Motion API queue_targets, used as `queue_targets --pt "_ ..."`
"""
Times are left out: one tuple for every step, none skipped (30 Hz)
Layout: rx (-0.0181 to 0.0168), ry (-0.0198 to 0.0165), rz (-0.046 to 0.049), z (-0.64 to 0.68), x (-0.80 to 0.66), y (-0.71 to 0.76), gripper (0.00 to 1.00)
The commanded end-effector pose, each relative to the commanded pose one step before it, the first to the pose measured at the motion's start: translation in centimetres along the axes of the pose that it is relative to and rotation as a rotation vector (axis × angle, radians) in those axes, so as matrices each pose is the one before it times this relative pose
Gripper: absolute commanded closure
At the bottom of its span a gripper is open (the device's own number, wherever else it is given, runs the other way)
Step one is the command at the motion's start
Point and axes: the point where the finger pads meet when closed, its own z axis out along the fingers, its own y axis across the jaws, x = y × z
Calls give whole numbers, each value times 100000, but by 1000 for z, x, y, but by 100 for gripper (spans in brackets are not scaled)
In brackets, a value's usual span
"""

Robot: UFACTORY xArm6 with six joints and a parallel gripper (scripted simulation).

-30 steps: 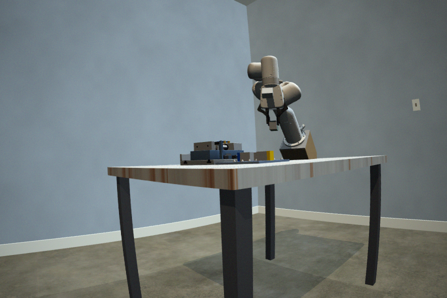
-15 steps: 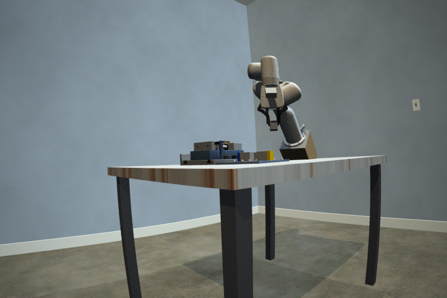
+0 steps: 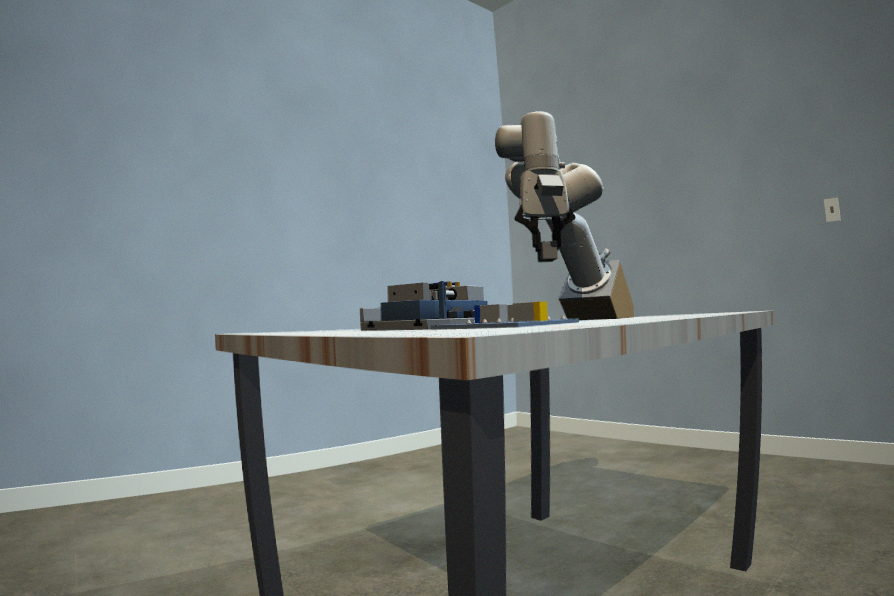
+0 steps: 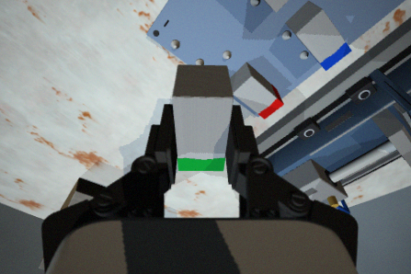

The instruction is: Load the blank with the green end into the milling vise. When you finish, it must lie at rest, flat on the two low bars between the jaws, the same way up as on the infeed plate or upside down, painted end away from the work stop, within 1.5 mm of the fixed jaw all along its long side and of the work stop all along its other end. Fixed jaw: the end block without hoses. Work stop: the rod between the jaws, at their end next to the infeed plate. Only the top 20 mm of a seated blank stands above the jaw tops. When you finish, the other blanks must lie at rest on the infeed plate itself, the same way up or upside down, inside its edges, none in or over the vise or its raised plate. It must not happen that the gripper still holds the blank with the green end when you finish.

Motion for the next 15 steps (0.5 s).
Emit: queue_targets --pt "430 453 -9792 -102 67 62 100" --pt "0 0 0 0 0 0 100" --pt "0 0 0 0 0 0 100" --pt "0 0 0 0 0 0 100" --pt "0 0 0 0 0 0 100" --pt "0 0 0 0 0 0 100" --pt "0 0 0 0 0 0 100" --pt "0 0 0 0 0 0 100" --pt "-250 -82 -2041 -3 0 -1 100" --pt "9 7 -2300 1 0 0 100" --pt "9 7 -2300 1 0 0 100" --pt "9 7 -2300 1 0 0 100" --pt "9 7 -2300 1 0 0 100" --pt "9 7 -2300 1 0 0 100" --pt "9 7 -2300 1 0 0 100"
